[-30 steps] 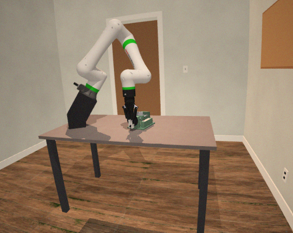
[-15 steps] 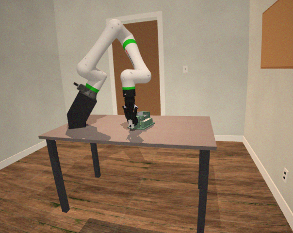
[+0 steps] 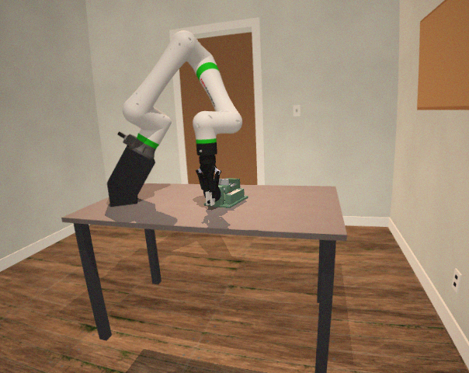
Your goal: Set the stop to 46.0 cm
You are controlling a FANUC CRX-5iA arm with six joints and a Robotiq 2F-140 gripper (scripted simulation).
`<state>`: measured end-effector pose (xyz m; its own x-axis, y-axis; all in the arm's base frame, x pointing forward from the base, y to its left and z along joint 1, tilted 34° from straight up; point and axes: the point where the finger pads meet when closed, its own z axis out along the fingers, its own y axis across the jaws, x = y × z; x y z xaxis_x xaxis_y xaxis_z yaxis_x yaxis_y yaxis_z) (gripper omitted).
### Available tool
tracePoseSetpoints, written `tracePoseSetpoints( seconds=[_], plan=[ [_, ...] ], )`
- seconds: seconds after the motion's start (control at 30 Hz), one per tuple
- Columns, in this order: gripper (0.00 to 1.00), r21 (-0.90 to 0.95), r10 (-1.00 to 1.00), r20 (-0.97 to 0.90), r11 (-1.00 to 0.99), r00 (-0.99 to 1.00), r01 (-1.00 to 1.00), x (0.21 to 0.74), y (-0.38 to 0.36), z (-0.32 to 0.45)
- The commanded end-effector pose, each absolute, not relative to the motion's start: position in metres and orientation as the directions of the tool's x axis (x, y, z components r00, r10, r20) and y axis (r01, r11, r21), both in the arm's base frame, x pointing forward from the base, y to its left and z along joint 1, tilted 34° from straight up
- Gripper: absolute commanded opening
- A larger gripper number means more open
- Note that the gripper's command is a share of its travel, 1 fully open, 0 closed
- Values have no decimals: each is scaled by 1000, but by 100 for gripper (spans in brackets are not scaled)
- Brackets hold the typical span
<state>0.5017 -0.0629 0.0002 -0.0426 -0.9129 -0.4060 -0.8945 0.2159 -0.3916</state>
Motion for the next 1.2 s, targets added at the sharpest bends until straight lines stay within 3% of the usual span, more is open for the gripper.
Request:
tracePoseSetpoints(
  seconds=[0.0, 0.67, 0.7, 1.17],
  plan=[
    [4, -392, -913, -406, 216, -43, -894, 502, -63, 0],
    [4, -392, -913, -406, 216, -43, -894, 502, -63, 0],
    [33, -392, -913, -406, 216, -43, -894, 502, -63, 0],
    [33, -392, -913, -406, 216, -43, -894, 502, -63, 0]
  ],
)
